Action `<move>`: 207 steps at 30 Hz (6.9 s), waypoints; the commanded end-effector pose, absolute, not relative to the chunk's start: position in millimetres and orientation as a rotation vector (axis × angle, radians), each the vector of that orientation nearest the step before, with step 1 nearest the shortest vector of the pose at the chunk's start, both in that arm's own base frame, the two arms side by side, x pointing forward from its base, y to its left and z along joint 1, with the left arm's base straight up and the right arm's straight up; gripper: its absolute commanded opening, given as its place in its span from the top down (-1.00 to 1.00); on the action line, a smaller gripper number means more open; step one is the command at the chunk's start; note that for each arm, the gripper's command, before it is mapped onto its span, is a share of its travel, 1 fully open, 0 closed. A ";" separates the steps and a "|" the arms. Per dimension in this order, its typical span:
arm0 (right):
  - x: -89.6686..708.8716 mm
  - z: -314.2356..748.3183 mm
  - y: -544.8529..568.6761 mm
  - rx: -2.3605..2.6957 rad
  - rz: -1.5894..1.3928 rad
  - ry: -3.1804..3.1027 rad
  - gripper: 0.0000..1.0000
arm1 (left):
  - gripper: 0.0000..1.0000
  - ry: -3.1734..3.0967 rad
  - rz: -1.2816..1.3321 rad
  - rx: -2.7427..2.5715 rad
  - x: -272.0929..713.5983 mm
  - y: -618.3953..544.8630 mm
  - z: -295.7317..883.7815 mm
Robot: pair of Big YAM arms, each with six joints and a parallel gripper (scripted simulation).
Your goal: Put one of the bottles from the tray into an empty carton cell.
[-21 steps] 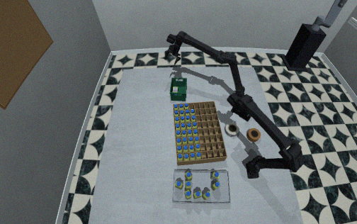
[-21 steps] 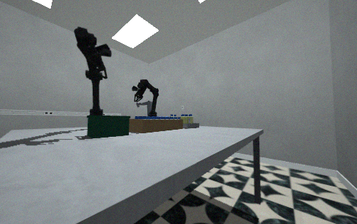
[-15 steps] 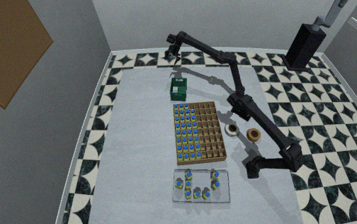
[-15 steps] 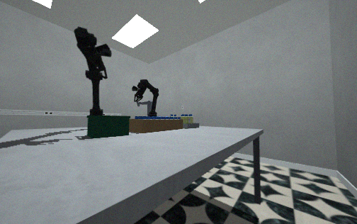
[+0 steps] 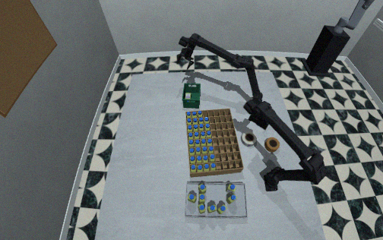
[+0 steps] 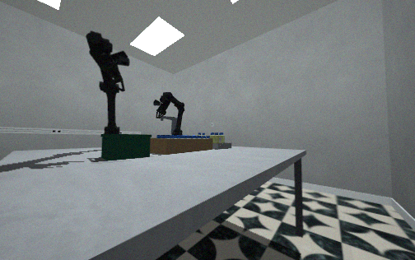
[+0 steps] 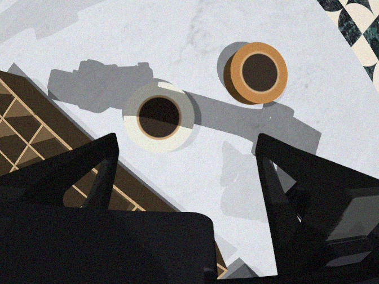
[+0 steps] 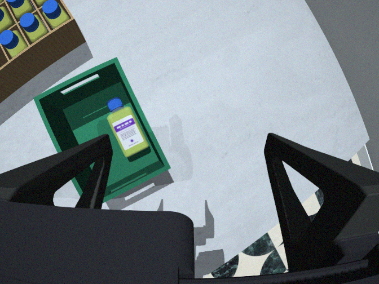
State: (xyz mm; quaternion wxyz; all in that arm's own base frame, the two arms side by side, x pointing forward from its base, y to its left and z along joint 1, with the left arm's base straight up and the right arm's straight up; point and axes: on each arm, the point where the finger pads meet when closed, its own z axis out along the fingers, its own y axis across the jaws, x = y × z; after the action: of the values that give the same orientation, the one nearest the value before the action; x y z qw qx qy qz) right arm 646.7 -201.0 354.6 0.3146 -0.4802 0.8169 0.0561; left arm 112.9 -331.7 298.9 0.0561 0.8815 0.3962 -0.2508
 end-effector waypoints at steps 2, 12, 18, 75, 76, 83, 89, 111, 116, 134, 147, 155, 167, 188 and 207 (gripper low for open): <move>645.0 373.7 -199.8 -1.267 0.110 2.127 -1.00 | -0.06 1.446 -0.732 2.539 146.4 -330.7 285.8; 666.3 355.3 -171.2 -1.239 0.168 2.130 -1.00 | -0.06 1.896 -0.573 2.120 255.1 -301.6 263.1; 705.1 343.7 -94.9 -1.226 0.252 2.064 -1.00 | -0.06 2.158 -0.481 1.799 317.4 -261.0 241.0; 566.8 338.3 567.0 -1.535 1.174 1.286 -1.00 | -0.06 2.483 0.033 -0.071 511.8 104.1 196.2; 565.4 344.3 566.1 -1.535 1.171 1.278 -1.00 | -0.06 2.483 0.033 -0.071 512.6 104.0 195.0; 566.4 353.3 566.8 -1.534 1.162 1.261 -1.00 | -0.06 2.482 0.037 -0.085 515.8 109.9 188.7; 560.6 353.1 572.4 -1.542 1.168 1.255 -1.00 | -0.06 2.483 0.034 -0.077 521.8 106.8 181.3; 566.2 356.4 566.6 -1.539 1.157 1.254 -1.00 | 0.98 2.498 0.036 -0.076 514.4 109.6 169.2; 566.2 356.4 566.6 -1.539 1.157 1.254 -1.00 | 0.57 2.483 0.039 -0.071 515.4 108.2 193.9; 586.0 396.9 576.3 -1.470 1.165 1.162 -1.00 | 0.57 2.473 0.036 -0.083 511.3 107.0 289.7; 589.4 415.8 572.7 -1.501 1.131 1.105 -1.00 | 0.57 2.469 0.037 -0.082 510.2 106.2 313.6; 581.1 426.5 560.9 -1.507 1.122 1.105 -1.00 | 0.57 2.470 0.037 -0.082 509.7 106.2 318.2; 541.3 457.7 507.0 -1.488 1.096 1.148 -1.00 | 0.57 2.471 0.037 -0.083 507.8 105.9 341.5; 442.7 467.5 403.4 -1.447 1.071 1.249 -1.00 | 0.57 2.531 -0.025 -0.158 371.5 -43.4 299.4; 343.6 428.6 323.7 -1.414 1.046 1.325 -1.00 | 0.57 2.533 -0.034 -0.168 283.3 -143.7 283.5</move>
State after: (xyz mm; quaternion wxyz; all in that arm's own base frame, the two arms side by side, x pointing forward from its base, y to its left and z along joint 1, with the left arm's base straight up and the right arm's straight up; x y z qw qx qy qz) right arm 370.6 351.0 433.0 0.4354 -0.5747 0.5389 0.4356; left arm 308.3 -113.0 270.4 0.2791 -0.0239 0.9600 0.0028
